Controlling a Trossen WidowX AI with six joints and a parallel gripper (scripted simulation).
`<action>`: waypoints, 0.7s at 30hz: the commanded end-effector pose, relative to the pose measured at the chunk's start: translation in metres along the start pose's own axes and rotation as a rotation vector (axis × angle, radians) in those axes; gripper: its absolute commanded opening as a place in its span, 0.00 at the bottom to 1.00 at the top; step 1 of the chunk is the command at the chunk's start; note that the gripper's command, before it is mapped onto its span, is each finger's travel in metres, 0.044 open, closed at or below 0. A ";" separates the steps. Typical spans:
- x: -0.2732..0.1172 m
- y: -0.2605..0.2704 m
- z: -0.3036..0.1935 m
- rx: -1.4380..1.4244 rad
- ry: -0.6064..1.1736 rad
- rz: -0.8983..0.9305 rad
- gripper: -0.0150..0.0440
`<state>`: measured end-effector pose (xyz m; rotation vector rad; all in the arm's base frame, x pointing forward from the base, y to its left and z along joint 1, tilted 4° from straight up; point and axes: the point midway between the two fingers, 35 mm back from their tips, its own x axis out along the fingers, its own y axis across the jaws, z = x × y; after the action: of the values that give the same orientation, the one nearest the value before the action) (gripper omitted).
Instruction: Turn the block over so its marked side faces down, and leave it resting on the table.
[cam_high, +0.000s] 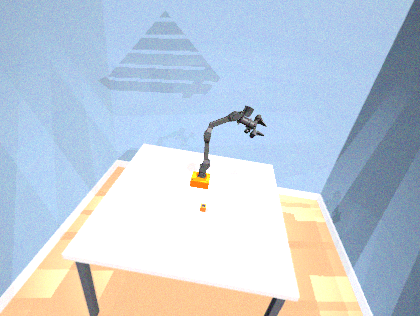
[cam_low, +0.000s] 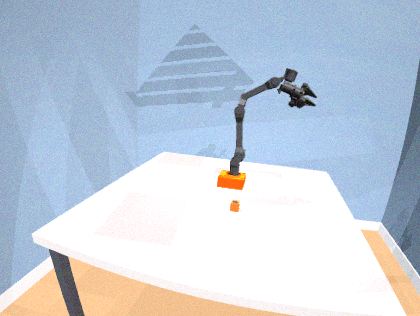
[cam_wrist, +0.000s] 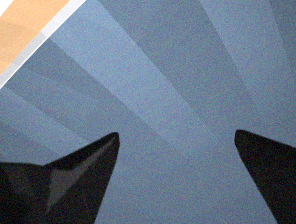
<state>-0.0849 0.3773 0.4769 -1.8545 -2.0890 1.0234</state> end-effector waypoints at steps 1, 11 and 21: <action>0.001 0.003 0.000 0.012 -0.001 0.007 0.98; 0.040 0.155 -0.007 0.719 0.070 0.394 1.00; 0.024 0.301 0.002 1.394 0.317 0.704 1.00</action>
<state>0.1067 0.4120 0.3275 -1.7462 -0.5337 1.5602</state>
